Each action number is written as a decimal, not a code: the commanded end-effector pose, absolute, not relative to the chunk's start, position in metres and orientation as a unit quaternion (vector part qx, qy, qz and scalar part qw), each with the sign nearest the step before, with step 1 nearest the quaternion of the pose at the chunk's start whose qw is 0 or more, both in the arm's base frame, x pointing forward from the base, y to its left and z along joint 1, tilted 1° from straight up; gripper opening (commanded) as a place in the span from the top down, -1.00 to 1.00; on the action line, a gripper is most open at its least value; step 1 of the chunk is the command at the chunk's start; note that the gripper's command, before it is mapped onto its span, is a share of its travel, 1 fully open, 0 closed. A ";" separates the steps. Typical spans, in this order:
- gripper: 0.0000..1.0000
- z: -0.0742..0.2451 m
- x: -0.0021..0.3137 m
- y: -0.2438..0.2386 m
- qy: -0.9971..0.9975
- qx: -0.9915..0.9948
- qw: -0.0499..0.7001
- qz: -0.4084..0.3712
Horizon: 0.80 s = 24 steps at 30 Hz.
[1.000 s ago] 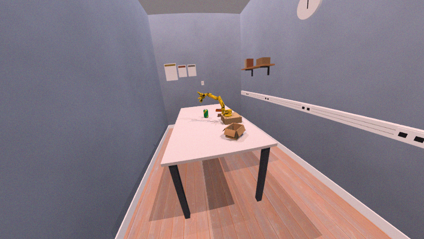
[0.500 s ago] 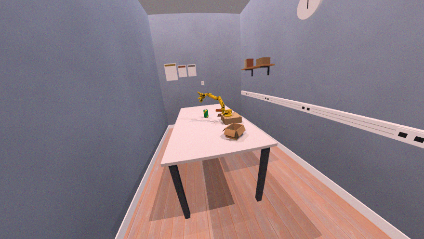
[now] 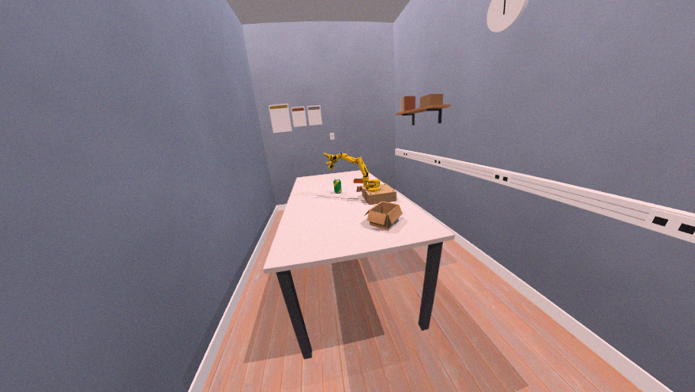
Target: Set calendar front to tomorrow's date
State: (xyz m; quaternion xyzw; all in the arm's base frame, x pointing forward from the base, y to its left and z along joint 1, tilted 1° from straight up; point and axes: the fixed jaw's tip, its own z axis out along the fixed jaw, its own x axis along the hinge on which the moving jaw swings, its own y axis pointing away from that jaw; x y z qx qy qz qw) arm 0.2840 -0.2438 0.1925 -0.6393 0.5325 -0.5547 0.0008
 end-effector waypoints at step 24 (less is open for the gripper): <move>-0.04 0.052 0.087 -0.264 0.715 -0.628 -0.112 -0.285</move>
